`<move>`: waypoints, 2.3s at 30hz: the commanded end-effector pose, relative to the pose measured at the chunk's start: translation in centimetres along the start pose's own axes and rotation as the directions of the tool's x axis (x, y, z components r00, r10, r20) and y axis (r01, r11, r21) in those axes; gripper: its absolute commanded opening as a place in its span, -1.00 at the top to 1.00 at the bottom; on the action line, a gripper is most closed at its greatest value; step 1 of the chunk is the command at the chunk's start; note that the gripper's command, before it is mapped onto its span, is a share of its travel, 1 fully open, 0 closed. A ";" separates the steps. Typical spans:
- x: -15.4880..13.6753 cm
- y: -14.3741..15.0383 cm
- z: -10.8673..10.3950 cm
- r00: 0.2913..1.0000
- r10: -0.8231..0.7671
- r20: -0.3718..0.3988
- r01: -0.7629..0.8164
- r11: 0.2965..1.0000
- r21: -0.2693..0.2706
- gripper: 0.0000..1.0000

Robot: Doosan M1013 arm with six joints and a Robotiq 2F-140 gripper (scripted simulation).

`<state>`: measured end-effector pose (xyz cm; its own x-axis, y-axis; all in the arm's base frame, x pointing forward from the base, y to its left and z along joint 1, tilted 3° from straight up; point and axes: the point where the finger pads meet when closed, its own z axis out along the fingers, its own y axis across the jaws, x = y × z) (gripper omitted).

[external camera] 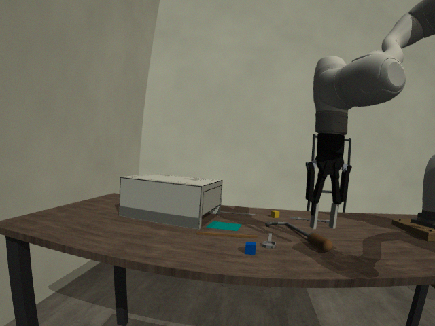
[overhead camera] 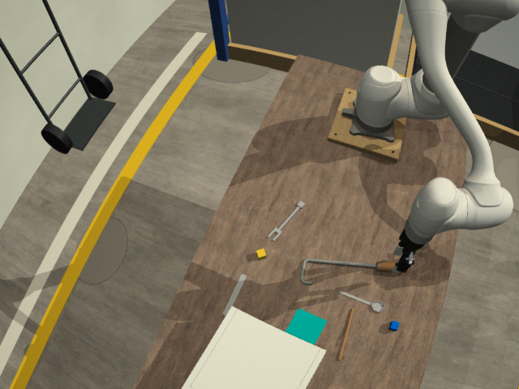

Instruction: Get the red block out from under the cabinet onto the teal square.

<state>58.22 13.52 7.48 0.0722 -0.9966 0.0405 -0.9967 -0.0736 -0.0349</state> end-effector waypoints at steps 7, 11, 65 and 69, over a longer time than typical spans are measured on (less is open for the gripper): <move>0.3 0.0 0.3 1.000 -0.001 -0.002 0.001 1.000 -0.002 0.31; 0.3 0.0 0.3 1.000 -0.001 -0.002 0.001 1.000 -0.002 0.31; 0.3 0.0 5.5 1.000 -0.001 -0.002 0.001 1.000 -0.002 0.31; 0.3 0.0 5.6 1.000 -0.001 -0.002 0.001 1.000 -0.002 0.31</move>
<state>58.46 13.33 2.31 0.0761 -0.9963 0.0405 -0.9963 -0.0776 -0.0360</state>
